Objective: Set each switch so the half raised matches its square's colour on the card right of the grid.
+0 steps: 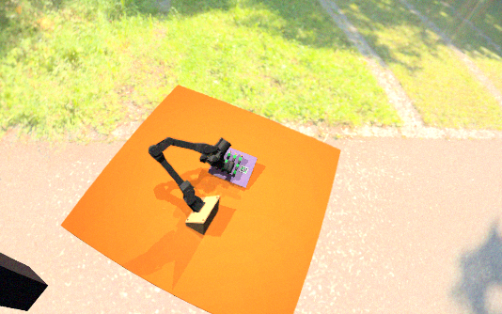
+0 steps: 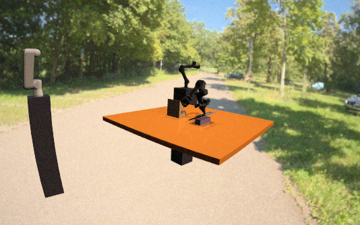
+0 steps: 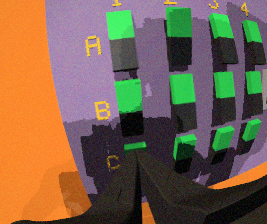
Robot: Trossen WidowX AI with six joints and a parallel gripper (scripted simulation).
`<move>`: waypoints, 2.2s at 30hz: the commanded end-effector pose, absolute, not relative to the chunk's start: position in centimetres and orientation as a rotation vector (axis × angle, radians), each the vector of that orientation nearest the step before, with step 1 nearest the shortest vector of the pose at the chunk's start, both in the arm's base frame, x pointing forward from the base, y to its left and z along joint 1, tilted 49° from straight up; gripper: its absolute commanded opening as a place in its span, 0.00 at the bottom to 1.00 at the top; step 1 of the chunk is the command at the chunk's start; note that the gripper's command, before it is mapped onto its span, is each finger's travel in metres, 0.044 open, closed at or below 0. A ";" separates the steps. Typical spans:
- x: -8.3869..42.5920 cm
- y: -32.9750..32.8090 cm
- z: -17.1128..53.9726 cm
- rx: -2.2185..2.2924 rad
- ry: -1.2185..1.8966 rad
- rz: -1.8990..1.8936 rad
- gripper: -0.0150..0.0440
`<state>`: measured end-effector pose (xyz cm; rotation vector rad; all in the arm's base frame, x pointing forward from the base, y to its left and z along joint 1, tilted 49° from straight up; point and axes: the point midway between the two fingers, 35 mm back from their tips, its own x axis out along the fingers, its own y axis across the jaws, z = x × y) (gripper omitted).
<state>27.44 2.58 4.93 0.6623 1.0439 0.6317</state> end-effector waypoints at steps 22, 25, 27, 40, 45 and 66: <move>25.8 -0.7 7.0 0.666 1.037 0.618 0.25; 24.9 -2.0 8.2 0.674 1.027 0.617 0.25; 24.9 -2.0 8.2 0.674 1.027 0.617 0.25; 26.1 -2.9 4.7 0.668 1.040 0.620 0.25; 26.8 -1.6 3.8 0.666 1.049 0.627 0.25; 27.8 0.2 2.5 0.666 1.048 0.628 0.25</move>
